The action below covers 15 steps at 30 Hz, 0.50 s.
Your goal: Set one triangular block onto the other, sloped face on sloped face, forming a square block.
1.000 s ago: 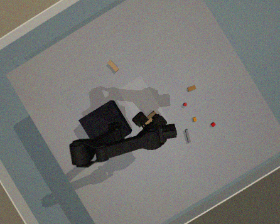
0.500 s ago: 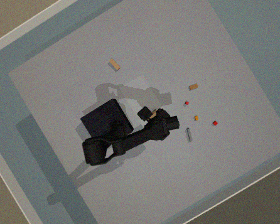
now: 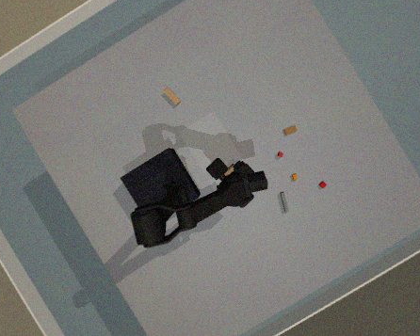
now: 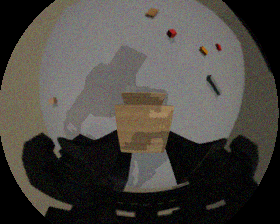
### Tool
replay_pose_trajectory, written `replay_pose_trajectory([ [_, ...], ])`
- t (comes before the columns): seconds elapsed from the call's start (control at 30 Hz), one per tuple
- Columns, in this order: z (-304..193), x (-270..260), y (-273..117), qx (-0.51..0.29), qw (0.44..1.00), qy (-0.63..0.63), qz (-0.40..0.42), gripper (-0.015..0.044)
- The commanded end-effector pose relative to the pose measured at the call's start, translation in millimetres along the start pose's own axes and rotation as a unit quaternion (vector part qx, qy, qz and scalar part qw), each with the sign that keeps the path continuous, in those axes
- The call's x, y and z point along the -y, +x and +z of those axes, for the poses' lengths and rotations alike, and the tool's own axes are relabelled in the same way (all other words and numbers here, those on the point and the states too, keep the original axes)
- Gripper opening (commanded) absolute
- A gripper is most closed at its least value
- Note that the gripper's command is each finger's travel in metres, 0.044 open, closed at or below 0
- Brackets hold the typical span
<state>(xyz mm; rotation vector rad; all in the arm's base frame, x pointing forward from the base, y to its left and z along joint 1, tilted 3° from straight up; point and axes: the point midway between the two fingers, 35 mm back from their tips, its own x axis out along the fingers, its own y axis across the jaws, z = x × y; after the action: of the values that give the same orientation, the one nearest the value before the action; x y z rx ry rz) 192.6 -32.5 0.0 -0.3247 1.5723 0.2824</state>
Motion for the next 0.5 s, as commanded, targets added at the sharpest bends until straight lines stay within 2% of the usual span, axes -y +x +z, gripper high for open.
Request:
replay_pose_trajectory([
  [0.0, 0.2, 0.4, 0.2, 0.0, 1.0, 0.003, -0.002, 0.0],
  [0.47, 1.2, 0.2, 0.5, 0.0, 1.0, 0.005, -0.003, 0.0],
])
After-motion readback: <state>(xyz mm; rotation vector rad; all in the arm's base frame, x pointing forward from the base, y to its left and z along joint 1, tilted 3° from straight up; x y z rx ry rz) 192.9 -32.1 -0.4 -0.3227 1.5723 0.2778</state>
